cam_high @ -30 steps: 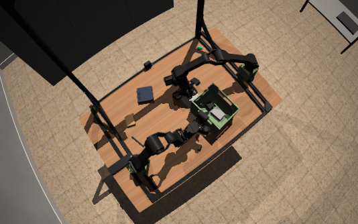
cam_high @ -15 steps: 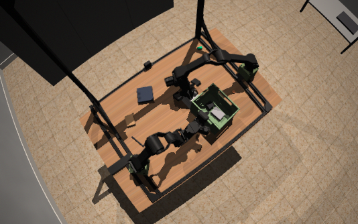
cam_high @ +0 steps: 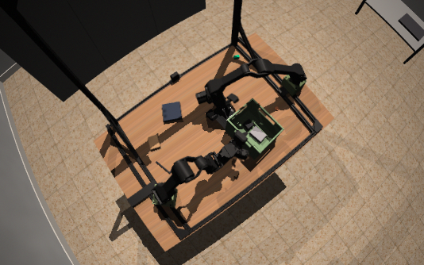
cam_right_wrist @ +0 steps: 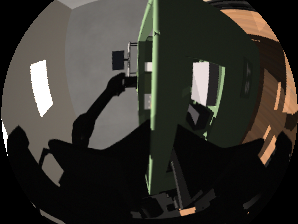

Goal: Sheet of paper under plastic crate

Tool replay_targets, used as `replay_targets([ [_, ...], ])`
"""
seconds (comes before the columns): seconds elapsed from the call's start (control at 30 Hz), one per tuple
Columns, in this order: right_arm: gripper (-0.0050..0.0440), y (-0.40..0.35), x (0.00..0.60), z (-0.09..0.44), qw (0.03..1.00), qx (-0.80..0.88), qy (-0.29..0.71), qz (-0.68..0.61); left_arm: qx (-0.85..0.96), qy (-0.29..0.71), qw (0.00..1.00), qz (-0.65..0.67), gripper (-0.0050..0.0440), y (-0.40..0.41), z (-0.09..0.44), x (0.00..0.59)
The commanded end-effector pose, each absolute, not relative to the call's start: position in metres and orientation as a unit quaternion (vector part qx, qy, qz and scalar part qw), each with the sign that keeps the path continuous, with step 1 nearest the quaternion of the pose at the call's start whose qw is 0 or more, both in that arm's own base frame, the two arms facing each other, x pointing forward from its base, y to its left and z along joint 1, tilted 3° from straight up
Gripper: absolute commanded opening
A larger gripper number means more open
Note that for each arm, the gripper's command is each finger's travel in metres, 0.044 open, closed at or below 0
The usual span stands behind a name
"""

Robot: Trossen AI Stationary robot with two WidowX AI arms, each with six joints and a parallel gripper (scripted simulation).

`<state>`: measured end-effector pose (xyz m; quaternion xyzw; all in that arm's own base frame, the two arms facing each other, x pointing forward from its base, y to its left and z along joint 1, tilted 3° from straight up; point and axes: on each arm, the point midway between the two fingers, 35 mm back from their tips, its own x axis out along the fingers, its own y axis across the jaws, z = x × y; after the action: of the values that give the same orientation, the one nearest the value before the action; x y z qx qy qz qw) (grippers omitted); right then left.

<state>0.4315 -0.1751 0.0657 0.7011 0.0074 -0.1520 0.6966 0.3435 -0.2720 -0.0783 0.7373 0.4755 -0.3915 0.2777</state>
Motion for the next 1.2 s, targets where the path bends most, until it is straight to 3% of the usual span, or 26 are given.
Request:
replay_targets([
  [0.0, 0.0, -0.177, 0.437, 0.093, 0.706, 0.696, -0.019, -0.126, 0.731, 0.486, 0.27, -0.396, 0.006, -0.259, -0.086, 0.342],
  [1.17, 0.0, -0.177, 0.437, 0.093, 0.706, 0.696, -0.019, -0.126, 0.731, 0.486, 0.27, -0.395, 0.006, -0.245, -0.085, 0.348],
])
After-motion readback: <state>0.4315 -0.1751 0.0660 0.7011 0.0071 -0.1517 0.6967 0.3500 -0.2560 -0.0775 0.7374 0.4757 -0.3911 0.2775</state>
